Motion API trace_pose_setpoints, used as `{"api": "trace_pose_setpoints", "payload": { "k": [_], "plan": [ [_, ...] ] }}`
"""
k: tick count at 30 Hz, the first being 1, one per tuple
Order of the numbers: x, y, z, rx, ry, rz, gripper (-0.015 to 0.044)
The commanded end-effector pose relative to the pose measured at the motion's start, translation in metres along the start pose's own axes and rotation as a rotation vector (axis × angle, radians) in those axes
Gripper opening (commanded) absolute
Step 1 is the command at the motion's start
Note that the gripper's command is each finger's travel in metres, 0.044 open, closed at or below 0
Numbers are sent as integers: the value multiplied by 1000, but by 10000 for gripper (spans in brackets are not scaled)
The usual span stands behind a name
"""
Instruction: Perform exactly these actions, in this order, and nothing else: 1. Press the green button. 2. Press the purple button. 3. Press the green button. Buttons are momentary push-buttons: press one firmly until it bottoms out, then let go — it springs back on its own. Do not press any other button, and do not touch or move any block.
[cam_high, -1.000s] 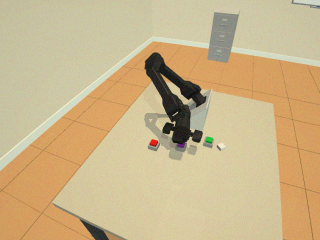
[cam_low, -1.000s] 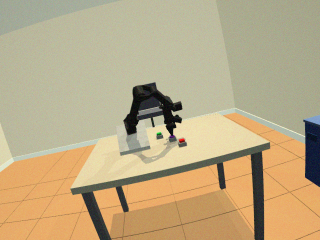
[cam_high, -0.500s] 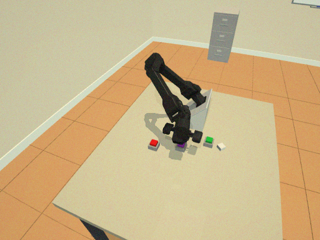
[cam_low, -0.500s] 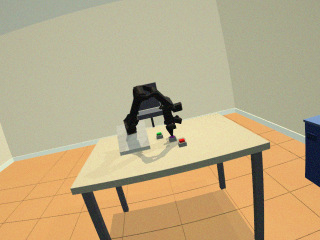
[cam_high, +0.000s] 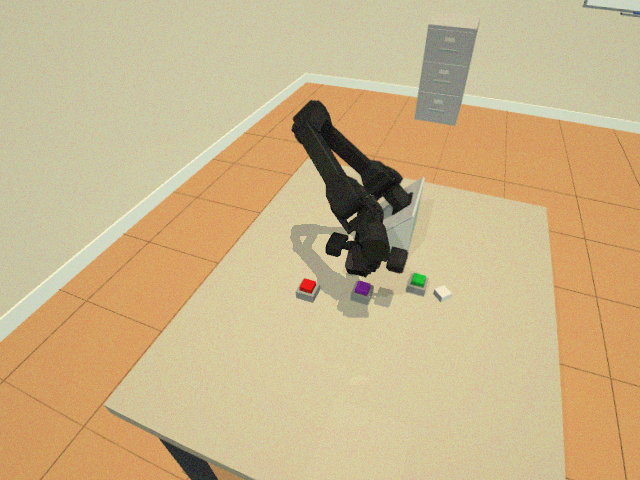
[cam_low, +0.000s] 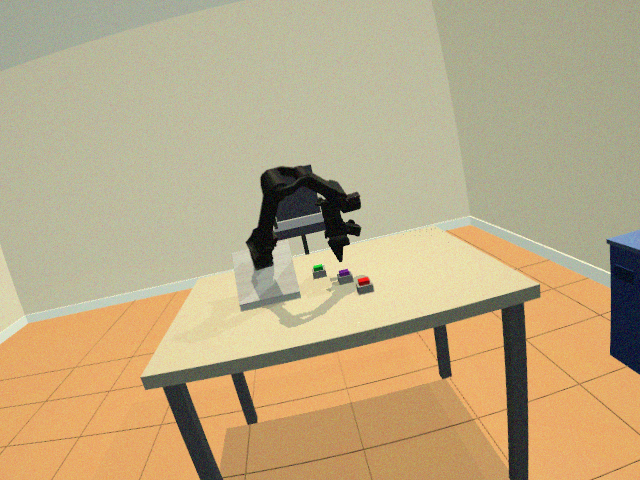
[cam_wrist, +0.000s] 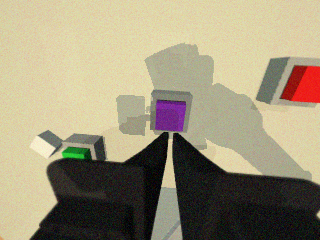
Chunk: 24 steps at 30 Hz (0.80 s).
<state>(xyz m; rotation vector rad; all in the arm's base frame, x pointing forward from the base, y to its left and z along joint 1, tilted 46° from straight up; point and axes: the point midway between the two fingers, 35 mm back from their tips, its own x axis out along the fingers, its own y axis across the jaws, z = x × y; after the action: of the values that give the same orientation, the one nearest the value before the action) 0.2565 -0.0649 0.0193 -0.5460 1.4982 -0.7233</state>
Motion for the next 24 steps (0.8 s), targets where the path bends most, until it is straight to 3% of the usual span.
{"api": "trace_pose_setpoints", "payload": {
  "k": [1, 7, 15, 20, 24],
  "plan": [
    [-42, 2, 3, 6, -19, 8, 20],
    [-53, 4, 1, 6, -19, 9, 20],
    [-56, 116, -61, 1, -18, 26, 20],
    [-53, 132, -78, 4, -17, 16, 20],
    [-4, 133, -76, 5, -18, 15, 20]
  ]
}}
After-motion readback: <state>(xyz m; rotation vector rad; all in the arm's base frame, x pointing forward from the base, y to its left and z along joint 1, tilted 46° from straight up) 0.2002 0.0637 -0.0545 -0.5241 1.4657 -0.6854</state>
